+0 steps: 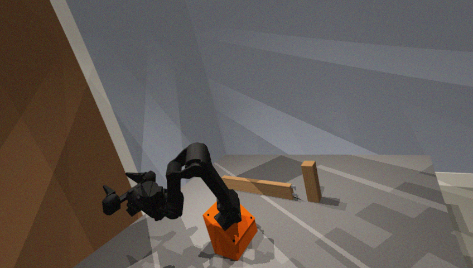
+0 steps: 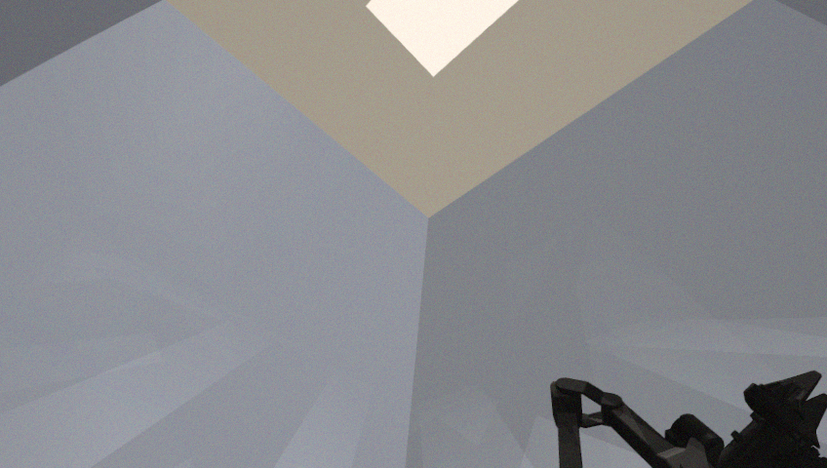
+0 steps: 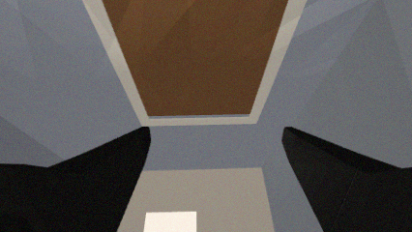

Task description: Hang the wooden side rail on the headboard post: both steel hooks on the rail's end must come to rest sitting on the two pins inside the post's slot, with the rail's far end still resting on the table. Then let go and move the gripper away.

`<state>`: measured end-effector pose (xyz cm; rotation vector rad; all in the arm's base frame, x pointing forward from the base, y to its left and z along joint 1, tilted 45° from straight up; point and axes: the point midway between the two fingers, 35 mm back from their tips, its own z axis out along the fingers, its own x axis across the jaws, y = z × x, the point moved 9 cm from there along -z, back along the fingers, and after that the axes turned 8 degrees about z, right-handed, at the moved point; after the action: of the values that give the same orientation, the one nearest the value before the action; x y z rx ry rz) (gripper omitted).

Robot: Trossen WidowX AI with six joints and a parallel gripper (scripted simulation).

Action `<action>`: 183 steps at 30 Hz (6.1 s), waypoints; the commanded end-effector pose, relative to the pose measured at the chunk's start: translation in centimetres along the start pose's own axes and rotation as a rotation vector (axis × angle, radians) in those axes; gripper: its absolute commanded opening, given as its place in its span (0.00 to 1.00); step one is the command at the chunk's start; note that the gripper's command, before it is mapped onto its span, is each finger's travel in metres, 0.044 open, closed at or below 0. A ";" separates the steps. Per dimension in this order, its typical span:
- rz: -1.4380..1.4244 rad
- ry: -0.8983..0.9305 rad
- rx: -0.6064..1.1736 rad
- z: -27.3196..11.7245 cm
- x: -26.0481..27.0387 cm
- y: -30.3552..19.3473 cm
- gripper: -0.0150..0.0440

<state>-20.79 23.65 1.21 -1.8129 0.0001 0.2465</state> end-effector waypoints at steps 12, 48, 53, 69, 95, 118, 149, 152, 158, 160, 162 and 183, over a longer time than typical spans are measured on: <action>0.851 0.303 0.138 3.3 8.4 -4.6 1.00; 2.469 0.358 1.525 -0.6 27.6 -11.5 1.00; 2.582 0.201 1.808 -2.2 29.8 -12.1 1.00; 2.544 -0.760 2.710 -8.7 35.5 -13.6 1.00; 0.679 -3.208 2.565 -21.7 39.7 -14.5 1.00; -0.617 -3.662 0.879 -30.8 38.4 -14.3 1.00; -0.606 -3.705 1.047 -29.8 39.1 -14.2 1.00; -0.481 -3.630 1.459 -29.5 39.7 -14.5 1.00; -0.148 -3.241 2.328 -29.3 40.5 -15.1 1.00; 0.012 -2.979 2.673 -29.2 40.9 -15.4 1.00; 0.175 -2.670 2.978 -29.1 41.3 -15.6 1.00; 1.219 0.418 3.567 -28.6 43.8 -17.5 1.00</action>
<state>27.19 5.40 15.96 -3.7684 -0.1174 -1.3046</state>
